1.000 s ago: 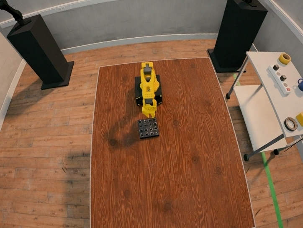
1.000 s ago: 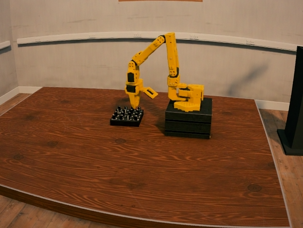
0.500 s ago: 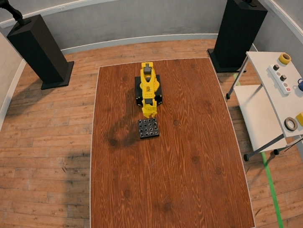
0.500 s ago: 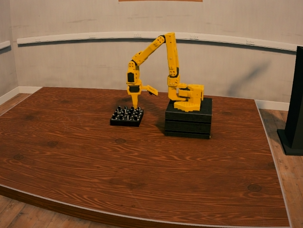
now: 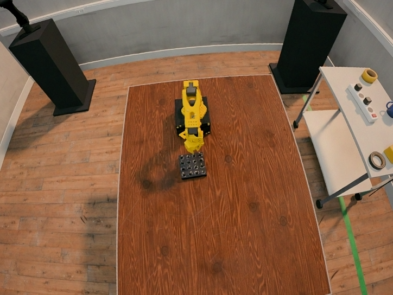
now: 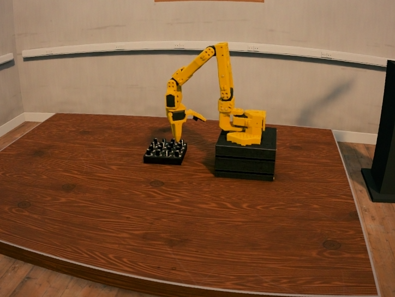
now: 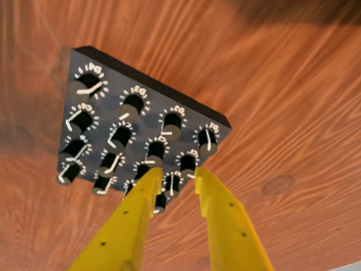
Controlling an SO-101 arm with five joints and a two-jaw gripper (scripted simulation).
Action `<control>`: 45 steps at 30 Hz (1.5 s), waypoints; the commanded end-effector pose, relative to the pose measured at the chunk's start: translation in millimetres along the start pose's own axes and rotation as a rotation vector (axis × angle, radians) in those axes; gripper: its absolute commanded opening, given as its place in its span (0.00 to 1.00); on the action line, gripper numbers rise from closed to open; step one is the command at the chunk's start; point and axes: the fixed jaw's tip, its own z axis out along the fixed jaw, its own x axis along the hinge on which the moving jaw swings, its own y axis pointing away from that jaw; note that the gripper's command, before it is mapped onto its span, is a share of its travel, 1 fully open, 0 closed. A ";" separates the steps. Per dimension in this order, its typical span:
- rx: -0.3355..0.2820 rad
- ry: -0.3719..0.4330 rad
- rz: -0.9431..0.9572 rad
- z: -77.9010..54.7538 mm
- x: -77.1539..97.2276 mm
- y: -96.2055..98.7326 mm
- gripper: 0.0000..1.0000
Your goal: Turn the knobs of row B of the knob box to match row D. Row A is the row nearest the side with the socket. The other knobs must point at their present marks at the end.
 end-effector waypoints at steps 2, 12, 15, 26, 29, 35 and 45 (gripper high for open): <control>-0.005 0.008 -0.088 -0.9 0.1 -0.3 0.09; -0.005 0.008 -0.225 -0.9 1.2 -0.5 0.10; -0.006 0.008 -0.236 -0.9 1.2 -0.5 0.10; -0.006 0.008 -0.314 -0.9 1.8 -0.6 0.10; -0.006 0.008 -0.325 -0.9 1.9 -0.7 0.10; -0.006 0.008 -0.335 -0.9 2.0 -0.7 0.10; -0.006 0.008 -0.341 -0.9 2.0 -0.7 0.10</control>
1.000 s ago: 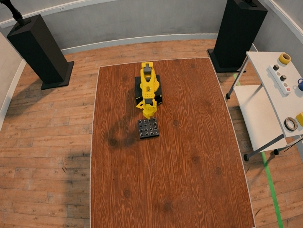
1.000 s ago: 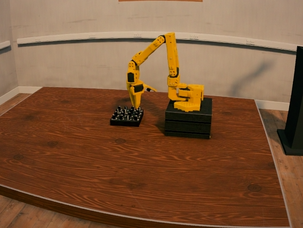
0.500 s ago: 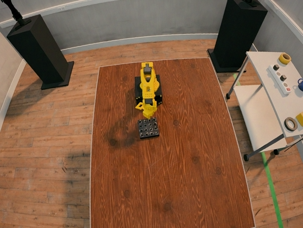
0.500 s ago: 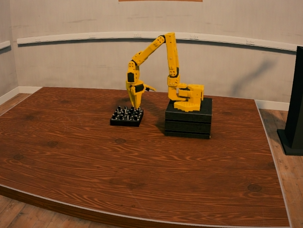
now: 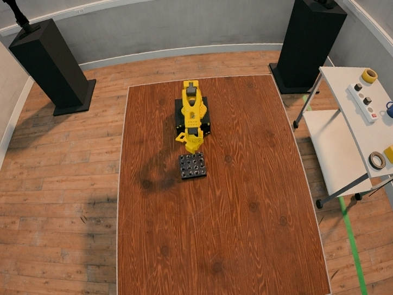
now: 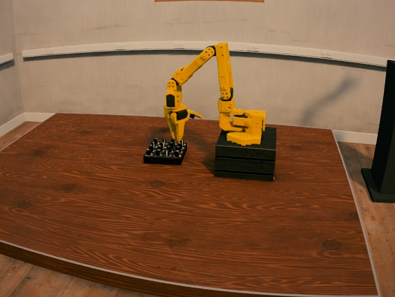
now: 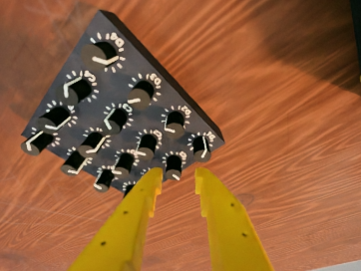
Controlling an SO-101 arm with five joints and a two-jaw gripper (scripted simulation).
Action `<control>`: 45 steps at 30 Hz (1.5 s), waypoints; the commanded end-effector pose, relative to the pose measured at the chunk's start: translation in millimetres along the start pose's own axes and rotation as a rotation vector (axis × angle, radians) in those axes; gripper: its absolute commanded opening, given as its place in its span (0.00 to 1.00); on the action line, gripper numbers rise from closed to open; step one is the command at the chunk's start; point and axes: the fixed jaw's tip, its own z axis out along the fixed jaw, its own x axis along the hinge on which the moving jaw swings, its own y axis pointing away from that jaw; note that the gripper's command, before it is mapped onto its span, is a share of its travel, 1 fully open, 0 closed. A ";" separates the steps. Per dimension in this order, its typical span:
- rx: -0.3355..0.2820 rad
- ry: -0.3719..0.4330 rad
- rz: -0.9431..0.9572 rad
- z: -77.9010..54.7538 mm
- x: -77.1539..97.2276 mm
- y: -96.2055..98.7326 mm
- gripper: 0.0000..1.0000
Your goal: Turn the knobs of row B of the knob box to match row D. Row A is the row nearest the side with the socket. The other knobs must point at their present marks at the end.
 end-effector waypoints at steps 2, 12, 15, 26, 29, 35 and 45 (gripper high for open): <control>-0.007 0.007 -0.007 -0.9 -0.5 -0.3 0.10; -0.007 0.007 -0.007 -1.7 5.1 7.1 0.10; -0.007 0.007 -0.007 -2.2 10.2 14.0 0.10; -0.007 0.007 -0.007 -2.0 26.1 35.4 0.10; -0.007 0.007 -0.007 -1.7 29.1 39.4 0.10; -0.007 0.007 -0.007 -1.4 30.7 41.5 0.10; -0.007 0.007 -0.007 -1.4 30.7 41.5 0.10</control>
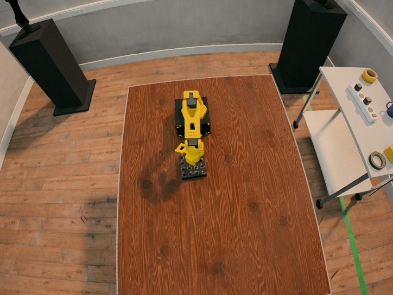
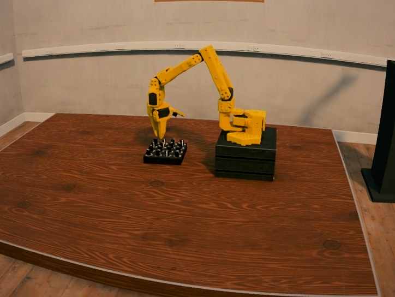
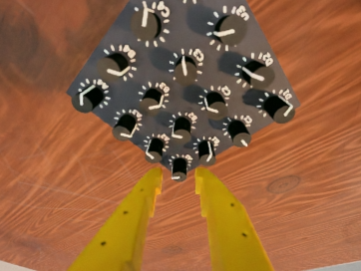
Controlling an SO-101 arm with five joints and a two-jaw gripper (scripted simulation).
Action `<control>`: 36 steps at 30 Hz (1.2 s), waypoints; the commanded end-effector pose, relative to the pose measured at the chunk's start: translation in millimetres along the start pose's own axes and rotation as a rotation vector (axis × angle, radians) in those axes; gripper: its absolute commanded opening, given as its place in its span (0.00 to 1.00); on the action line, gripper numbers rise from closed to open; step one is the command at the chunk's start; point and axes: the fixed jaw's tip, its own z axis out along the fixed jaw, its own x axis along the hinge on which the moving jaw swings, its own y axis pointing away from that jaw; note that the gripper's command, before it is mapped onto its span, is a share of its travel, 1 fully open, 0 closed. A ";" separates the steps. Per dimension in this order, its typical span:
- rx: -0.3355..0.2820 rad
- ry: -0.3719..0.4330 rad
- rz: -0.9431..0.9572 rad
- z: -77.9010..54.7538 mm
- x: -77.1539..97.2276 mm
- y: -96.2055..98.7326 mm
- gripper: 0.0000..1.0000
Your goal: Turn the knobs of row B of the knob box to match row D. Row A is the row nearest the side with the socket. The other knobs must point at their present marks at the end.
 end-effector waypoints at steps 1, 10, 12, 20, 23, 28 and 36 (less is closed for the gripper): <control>0.012 -0.007 -0.007 1.7 -0.7 -0.5 0.10; 0.012 -0.007 -0.007 1.7 -0.7 -0.5 0.10; 0.012 -0.007 -0.007 1.8 -0.7 -0.5 0.10; 0.012 -0.007 -0.007 5.6 -0.7 -0.5 0.10; 0.012 -0.007 -0.007 8.3 -0.7 -0.5 0.10; 0.012 -0.007 -0.007 11.0 -0.7 -0.5 0.10; 0.012 -0.007 -0.007 16.2 -0.8 -0.7 0.10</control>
